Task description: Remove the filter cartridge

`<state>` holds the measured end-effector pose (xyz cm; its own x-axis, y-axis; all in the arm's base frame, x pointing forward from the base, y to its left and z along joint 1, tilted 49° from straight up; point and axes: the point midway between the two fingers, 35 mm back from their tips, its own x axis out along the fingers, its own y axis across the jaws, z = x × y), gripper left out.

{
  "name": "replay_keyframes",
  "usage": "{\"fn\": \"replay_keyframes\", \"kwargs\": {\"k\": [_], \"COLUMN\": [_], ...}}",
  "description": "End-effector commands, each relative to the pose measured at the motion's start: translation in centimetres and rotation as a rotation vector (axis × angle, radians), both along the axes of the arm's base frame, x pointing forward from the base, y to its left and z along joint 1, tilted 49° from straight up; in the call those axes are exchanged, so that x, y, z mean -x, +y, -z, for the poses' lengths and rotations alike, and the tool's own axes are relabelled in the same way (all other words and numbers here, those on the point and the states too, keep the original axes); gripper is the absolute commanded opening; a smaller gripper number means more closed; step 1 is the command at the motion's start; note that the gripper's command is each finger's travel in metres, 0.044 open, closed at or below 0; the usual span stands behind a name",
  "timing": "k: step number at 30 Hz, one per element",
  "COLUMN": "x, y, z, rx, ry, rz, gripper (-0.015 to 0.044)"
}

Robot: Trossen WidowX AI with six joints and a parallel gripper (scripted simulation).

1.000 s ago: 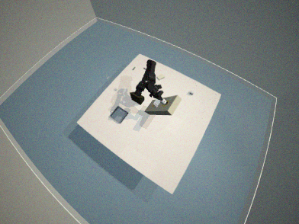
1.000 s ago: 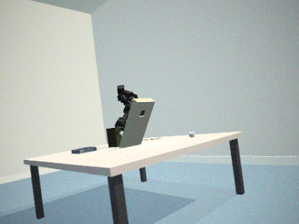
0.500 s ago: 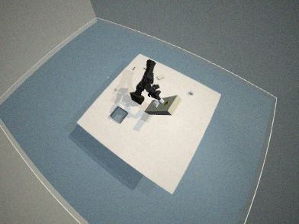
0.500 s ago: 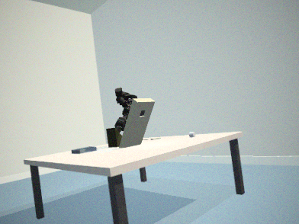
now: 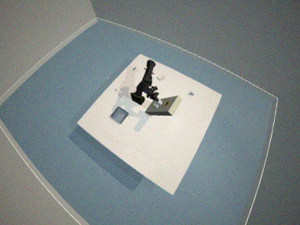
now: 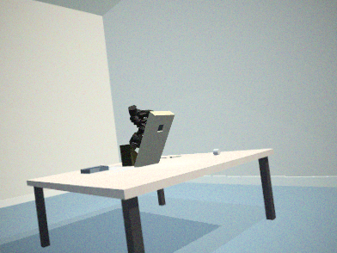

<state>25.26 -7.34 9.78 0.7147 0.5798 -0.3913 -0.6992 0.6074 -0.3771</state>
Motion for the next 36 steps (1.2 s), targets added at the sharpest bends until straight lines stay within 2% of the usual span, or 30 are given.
{"fn": "replay_keyframes", "kwargs": {"k": [1, 2, 16, 23, 27, 36], "x": [-0.2, -0.2, 0.1, -4.0, -4.4, -5.3], "y": [-0.2, -0.2, 0.0, -3.8, -4.2, -9.2], "z": [-0.1, -0.1, 0.0, -4.0, -4.4, -8.7], "rx": [0.004, 0.004, 0.011, 0.011, 0.011, 0.028], "ry": [-0.003, -0.003, -0.018, -0.018, -0.019, -0.029], "rz": [0.0, 0.0, 0.0, 0.0, 0.0, 0.001], "gripper": [0.0079, 0.0103, 0.0103, 0.0103, 0.0103, 0.0339]}}
